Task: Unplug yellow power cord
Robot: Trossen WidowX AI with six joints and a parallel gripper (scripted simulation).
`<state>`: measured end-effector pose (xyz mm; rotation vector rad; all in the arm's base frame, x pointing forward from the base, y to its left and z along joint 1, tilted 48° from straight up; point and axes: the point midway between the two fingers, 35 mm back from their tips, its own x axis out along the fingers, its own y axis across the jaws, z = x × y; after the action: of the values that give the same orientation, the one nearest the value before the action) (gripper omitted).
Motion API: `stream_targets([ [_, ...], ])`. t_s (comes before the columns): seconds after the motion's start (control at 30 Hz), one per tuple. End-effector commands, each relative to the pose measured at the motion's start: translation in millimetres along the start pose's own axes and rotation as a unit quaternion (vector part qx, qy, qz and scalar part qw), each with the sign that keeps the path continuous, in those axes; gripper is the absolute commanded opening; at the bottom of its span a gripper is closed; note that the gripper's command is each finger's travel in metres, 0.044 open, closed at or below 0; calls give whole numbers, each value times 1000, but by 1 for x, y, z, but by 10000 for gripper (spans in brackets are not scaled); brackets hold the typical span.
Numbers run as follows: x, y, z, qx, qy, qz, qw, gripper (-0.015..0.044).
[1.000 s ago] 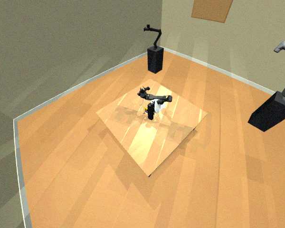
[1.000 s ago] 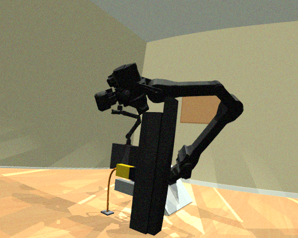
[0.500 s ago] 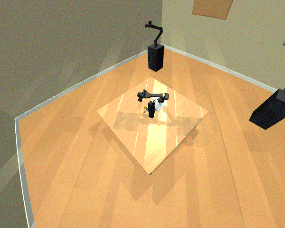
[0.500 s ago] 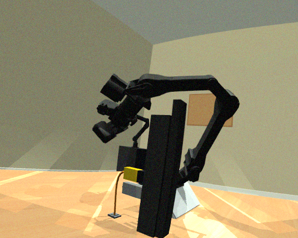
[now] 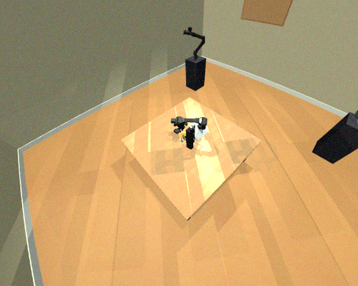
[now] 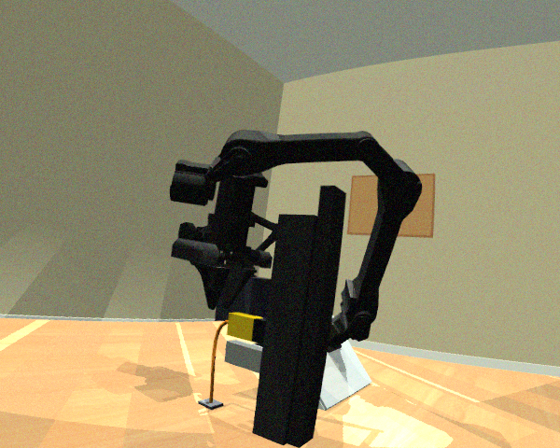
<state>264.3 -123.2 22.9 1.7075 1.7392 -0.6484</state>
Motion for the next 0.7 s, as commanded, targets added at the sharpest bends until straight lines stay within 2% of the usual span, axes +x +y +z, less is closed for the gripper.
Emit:
stream_targets([
  [0.0,-1,6,-8,18,27,16,999,160],
  [0.67,-3,7,-26,18,28,15,999,160],
])
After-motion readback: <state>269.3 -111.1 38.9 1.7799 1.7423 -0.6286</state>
